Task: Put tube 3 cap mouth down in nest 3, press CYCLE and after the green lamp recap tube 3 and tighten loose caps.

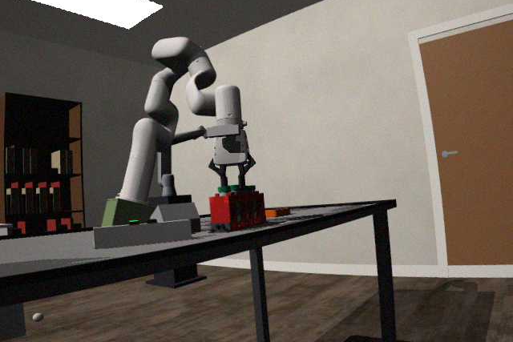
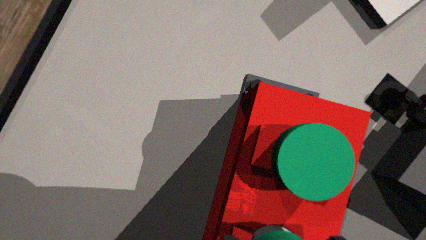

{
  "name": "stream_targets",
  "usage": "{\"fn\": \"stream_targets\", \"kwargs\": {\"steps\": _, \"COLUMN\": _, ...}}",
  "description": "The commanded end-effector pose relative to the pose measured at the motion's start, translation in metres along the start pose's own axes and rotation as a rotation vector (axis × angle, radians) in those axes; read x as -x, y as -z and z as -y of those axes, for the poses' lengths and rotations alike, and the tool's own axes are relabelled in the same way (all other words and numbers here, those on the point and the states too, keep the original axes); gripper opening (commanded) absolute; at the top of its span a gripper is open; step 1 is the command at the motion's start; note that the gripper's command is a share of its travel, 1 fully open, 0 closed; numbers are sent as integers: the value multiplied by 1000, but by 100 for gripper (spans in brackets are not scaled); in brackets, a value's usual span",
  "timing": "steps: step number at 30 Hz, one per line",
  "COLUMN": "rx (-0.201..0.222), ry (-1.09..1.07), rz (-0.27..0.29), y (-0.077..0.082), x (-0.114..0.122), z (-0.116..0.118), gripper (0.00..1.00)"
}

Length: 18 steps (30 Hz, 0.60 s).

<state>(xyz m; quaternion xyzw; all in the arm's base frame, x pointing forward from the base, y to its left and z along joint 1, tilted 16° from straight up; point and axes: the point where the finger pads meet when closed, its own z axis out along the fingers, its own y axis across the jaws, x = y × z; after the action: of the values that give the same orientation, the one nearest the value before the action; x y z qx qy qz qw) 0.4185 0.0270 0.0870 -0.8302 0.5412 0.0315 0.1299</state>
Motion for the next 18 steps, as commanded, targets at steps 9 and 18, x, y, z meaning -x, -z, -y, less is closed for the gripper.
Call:
{"fn": "stream_targets", "kwargs": {"steps": 9, "rx": -16, "ry": 427, "rz": 9, "y": 1, "x": -1, "z": 1, "gripper": 46}}
{"fn": "stream_targets", "kwargs": {"steps": 18, "rx": -16, "ry": 526, "rz": 8, "y": 1, "x": -1, "z": 1, "gripper": 0}}
